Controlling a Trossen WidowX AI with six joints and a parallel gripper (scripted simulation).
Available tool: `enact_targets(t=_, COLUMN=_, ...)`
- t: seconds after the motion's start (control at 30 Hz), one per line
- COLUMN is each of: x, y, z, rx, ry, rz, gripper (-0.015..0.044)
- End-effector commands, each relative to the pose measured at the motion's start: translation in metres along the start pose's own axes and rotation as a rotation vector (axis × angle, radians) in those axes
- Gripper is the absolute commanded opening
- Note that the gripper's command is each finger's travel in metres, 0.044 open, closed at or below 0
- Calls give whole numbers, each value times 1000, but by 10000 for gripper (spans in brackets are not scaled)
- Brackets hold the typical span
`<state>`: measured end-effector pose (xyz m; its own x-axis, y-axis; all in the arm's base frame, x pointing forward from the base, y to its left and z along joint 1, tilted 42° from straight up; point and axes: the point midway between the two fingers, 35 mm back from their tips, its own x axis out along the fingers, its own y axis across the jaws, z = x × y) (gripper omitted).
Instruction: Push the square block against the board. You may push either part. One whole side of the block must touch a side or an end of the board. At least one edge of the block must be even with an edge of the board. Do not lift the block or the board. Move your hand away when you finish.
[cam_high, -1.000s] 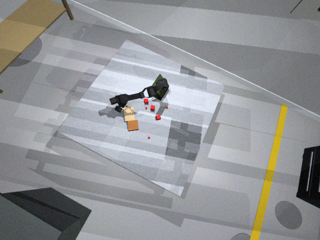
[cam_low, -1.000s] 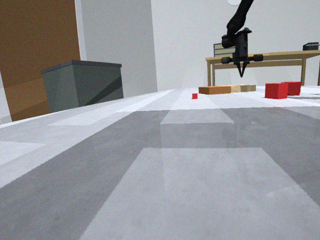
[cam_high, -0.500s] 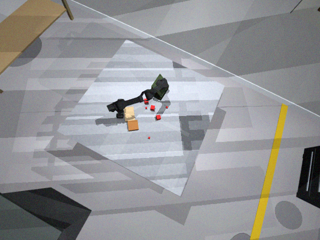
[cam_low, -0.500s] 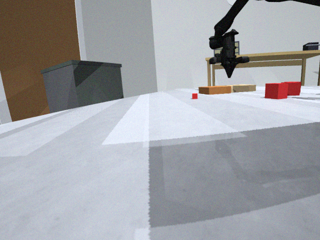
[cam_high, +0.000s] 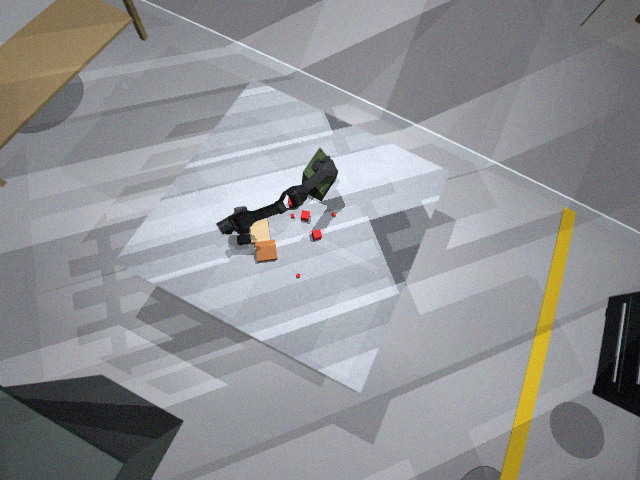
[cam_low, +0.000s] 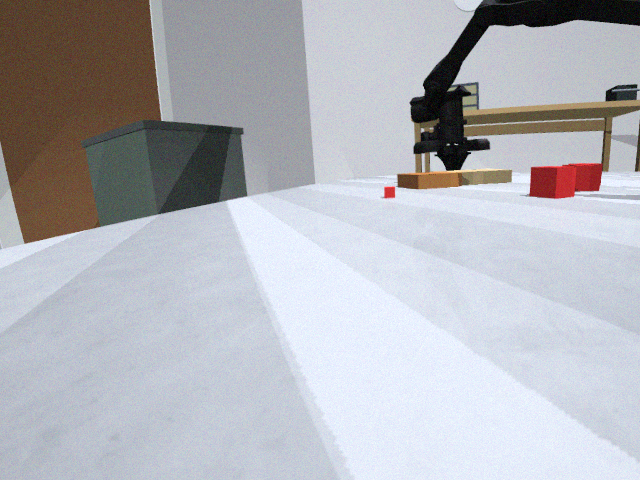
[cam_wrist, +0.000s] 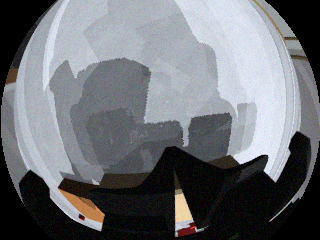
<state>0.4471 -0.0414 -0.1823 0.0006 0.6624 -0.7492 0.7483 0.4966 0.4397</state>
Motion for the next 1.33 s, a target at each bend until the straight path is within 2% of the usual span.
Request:
enact_targets(t=0.0, x=-4, y=-1, z=3, rx=8, ry=-10, rz=15, gripper=0)
enact_targets(t=1.03, x=-3, y=-1, z=-41, rx=10, ry=-7, rz=15, gripper=0)
enact_targets(t=1.3, x=-3, y=0, z=-32, rx=9, ry=-8, rz=15, gripper=0)
